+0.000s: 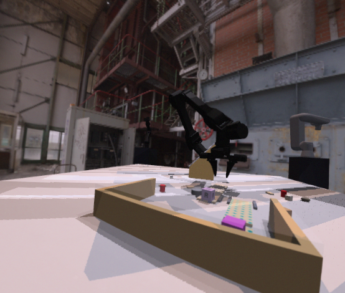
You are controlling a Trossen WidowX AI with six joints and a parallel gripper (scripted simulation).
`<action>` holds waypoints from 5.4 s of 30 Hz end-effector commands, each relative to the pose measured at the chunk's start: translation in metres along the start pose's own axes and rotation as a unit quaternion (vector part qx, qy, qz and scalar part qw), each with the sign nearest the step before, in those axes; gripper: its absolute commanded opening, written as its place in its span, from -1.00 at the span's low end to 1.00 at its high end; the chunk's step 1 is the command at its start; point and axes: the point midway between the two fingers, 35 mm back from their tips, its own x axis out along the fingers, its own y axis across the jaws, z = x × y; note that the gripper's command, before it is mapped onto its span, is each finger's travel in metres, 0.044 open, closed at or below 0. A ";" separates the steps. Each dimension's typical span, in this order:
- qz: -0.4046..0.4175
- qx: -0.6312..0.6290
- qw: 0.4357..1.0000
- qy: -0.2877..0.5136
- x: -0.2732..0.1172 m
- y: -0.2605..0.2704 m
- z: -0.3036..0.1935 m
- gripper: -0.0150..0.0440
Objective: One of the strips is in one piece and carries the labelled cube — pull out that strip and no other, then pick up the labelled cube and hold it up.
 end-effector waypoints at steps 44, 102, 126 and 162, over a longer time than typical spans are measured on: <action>-0.001 0.006 1.000 -0.005 -0.021 0.028 0.187 1.00; 0.003 0.001 1.000 -0.007 0.030 0.029 0.198 -0.47; -0.002 0.005 1.000 -0.004 -0.010 -0.005 0.133 -0.49; -0.002 0.004 1.000 -0.003 -0.045 -0.024 0.097 -0.49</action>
